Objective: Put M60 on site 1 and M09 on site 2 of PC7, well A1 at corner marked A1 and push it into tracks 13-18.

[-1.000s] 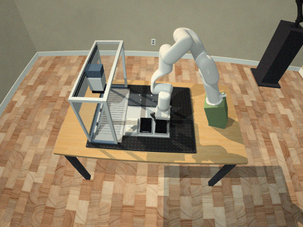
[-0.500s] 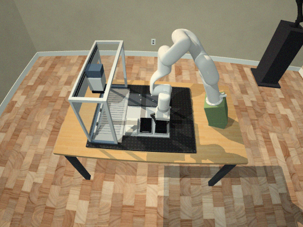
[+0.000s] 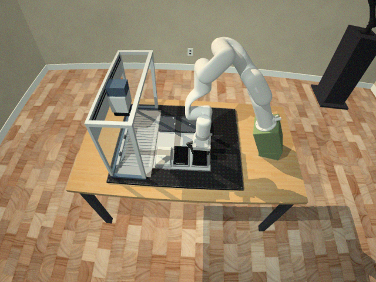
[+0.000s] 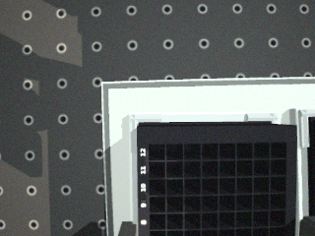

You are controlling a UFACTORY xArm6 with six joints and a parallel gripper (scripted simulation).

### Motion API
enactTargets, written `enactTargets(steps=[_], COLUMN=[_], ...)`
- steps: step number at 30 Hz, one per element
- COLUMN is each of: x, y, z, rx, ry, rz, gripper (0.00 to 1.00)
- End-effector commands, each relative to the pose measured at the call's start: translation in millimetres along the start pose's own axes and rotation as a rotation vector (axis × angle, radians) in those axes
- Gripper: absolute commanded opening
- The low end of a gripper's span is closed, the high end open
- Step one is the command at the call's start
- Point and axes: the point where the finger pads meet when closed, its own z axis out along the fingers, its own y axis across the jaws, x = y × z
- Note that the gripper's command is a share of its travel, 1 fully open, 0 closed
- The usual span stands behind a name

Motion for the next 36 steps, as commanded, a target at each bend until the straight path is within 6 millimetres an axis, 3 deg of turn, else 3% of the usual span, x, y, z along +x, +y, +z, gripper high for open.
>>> enactTargets(steps=[1, 36], x=[0, 0], y=[1, 1], z=[2, 21], rx=[-0.002, -0.002], ry=[0.001, 0.001], rz=[0.0, 0.0], gripper=[1.0, 1.0])
